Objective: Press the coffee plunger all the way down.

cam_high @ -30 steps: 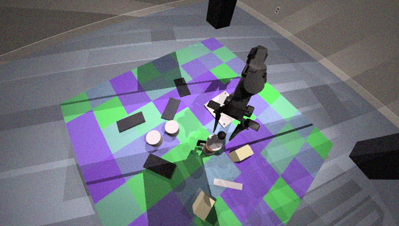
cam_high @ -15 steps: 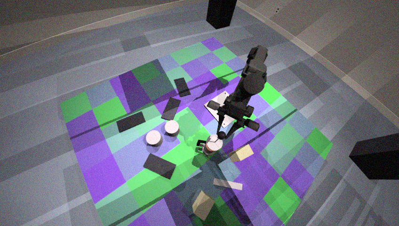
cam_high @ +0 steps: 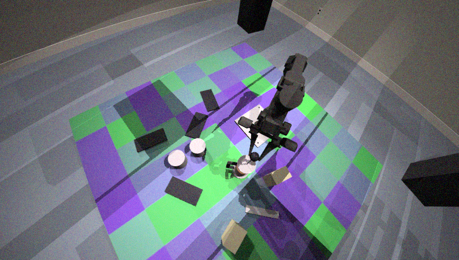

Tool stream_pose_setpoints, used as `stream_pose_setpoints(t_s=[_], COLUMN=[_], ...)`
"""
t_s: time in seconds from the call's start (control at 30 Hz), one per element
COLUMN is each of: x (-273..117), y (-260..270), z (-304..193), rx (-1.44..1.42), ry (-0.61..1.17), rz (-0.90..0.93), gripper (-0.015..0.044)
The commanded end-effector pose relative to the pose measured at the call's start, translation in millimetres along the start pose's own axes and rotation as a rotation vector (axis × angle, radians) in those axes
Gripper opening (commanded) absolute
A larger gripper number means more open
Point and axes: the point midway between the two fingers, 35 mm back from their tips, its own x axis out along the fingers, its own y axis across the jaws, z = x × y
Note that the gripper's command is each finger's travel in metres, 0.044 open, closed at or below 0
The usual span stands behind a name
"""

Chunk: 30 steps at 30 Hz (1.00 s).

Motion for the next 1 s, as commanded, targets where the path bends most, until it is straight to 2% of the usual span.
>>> stream_pose_setpoints(t_s=[0.0,0.97], x=[8,33], y=[0,0], z=[-16,-55], rx=[-0.004,-0.004], ry=[0.035,0.034], rz=[-0.001,-0.001], gripper=[0.0127,0.0127])
